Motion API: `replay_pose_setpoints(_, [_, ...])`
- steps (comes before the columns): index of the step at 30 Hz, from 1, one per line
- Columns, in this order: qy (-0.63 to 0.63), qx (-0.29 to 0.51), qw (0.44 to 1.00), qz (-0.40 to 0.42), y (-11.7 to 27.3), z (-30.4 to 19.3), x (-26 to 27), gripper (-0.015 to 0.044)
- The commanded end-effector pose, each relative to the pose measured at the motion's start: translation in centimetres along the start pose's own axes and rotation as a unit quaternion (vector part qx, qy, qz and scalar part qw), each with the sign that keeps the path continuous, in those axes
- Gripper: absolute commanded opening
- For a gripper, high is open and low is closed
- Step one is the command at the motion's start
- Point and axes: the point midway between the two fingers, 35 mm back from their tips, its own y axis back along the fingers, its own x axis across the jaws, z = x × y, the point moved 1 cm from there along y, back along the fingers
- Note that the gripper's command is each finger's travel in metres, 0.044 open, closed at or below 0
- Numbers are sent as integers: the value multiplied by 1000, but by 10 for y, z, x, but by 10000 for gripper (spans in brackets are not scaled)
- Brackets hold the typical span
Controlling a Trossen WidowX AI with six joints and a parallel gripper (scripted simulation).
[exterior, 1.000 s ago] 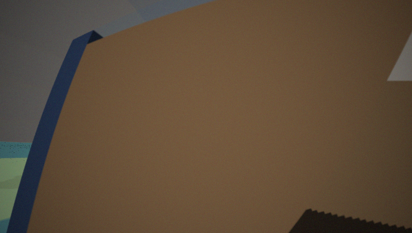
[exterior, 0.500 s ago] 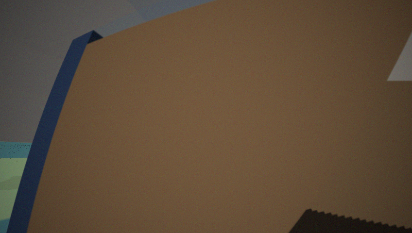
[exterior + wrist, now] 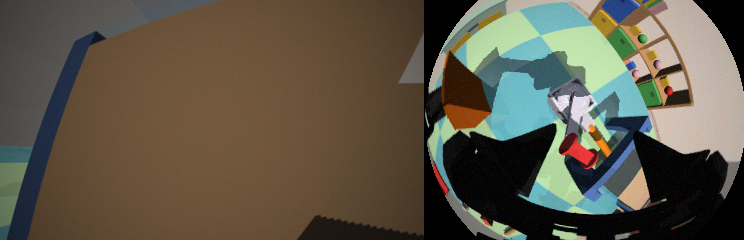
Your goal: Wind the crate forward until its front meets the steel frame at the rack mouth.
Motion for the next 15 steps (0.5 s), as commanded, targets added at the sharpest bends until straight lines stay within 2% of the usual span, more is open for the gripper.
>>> replay_pose_setpoints(1, [-52,101,985,131,-10,17,-16,440])
replay_pose_setpoints(8, [-80,233,947,204,-9,37,-31,440])
replay_pose_setpoints(15, [-81,237,946,206,-9,38,-31,440])
